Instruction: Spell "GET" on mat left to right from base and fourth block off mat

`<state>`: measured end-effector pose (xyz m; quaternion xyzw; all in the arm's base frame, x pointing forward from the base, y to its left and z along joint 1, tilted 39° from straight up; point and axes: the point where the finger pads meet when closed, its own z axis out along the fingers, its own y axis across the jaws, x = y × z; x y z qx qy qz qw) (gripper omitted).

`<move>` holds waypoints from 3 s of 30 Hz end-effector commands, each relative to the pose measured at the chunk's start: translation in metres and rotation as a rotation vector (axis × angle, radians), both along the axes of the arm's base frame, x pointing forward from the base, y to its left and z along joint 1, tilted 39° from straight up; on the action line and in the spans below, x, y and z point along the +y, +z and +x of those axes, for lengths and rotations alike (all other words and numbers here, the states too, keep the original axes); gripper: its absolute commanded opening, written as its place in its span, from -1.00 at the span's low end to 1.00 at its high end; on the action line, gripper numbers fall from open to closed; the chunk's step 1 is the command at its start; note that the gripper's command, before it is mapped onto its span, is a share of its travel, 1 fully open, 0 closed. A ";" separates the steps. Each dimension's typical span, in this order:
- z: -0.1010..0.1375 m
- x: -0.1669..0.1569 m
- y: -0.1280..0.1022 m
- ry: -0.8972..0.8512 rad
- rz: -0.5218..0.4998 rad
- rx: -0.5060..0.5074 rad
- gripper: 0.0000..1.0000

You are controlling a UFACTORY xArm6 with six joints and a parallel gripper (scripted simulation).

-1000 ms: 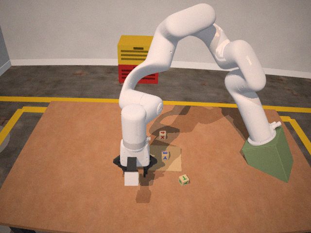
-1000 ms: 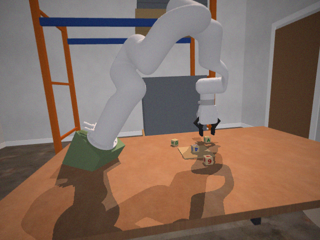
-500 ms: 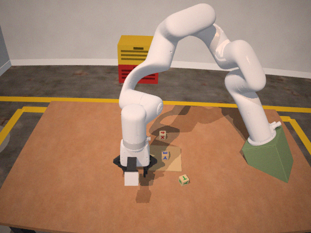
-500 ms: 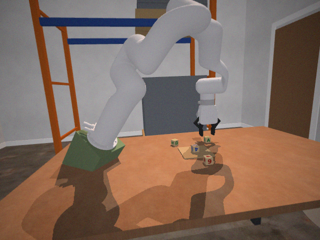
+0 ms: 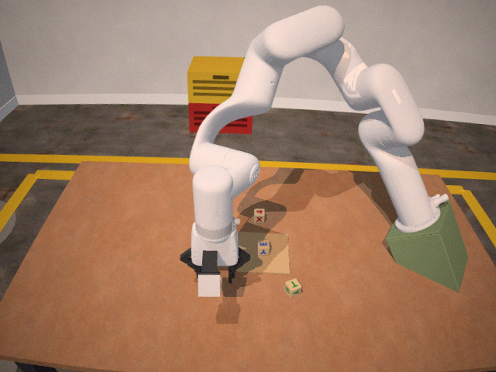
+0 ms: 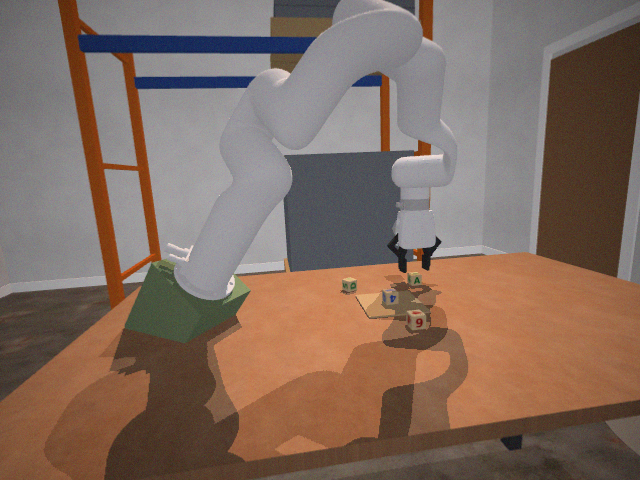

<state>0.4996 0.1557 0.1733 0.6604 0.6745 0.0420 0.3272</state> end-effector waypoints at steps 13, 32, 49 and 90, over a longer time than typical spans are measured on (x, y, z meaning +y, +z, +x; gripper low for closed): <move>0.001 0.001 0.002 0.001 0.002 -0.003 0.37; 0.001 0.001 0.002 0.001 0.002 -0.003 0.37; 0.006 -0.002 -0.006 0.001 0.002 -0.003 0.37; 0.018 -0.012 -0.025 0.001 0.002 -0.003 0.37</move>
